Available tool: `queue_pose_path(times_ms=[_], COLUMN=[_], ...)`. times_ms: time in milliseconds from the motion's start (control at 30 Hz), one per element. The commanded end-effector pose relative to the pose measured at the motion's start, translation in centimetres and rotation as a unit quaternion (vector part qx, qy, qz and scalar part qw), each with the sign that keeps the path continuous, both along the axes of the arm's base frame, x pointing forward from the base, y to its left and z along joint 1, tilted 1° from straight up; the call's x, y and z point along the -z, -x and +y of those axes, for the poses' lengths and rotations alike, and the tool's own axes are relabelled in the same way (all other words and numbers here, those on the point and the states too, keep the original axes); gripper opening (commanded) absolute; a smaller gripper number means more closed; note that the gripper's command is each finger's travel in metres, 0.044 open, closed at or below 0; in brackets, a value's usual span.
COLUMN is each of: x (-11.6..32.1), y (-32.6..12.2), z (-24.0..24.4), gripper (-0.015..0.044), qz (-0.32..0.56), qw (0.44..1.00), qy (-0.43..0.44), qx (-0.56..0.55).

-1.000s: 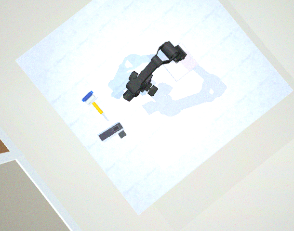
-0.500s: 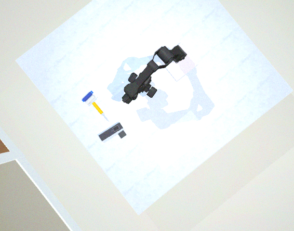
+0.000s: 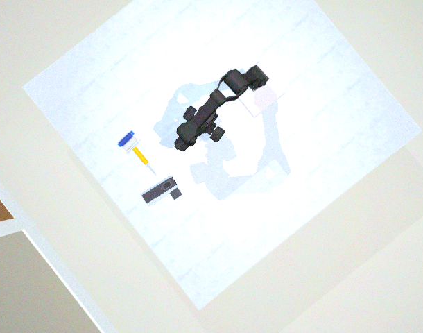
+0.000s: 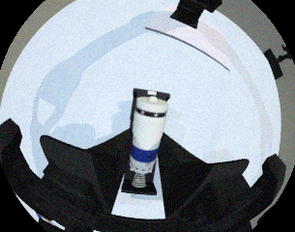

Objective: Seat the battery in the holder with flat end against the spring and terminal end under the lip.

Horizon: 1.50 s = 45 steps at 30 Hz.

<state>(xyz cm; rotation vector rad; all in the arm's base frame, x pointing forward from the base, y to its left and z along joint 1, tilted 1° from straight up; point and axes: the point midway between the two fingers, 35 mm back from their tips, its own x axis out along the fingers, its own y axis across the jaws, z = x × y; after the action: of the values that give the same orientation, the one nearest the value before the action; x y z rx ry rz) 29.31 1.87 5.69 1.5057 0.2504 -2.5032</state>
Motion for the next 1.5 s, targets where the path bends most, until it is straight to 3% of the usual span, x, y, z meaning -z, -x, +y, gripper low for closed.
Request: queue_pose_path(times_ms=[0,1467], x=[0.0,0.0], y=[-0.4,-1.8], z=[0.1,0.4], gripper=[0.0083,0.0083], qz=[-0.002,-0.003], qw=[1.0,1.0], qy=[0.0,-0.003], qx=[0.002,0.004])
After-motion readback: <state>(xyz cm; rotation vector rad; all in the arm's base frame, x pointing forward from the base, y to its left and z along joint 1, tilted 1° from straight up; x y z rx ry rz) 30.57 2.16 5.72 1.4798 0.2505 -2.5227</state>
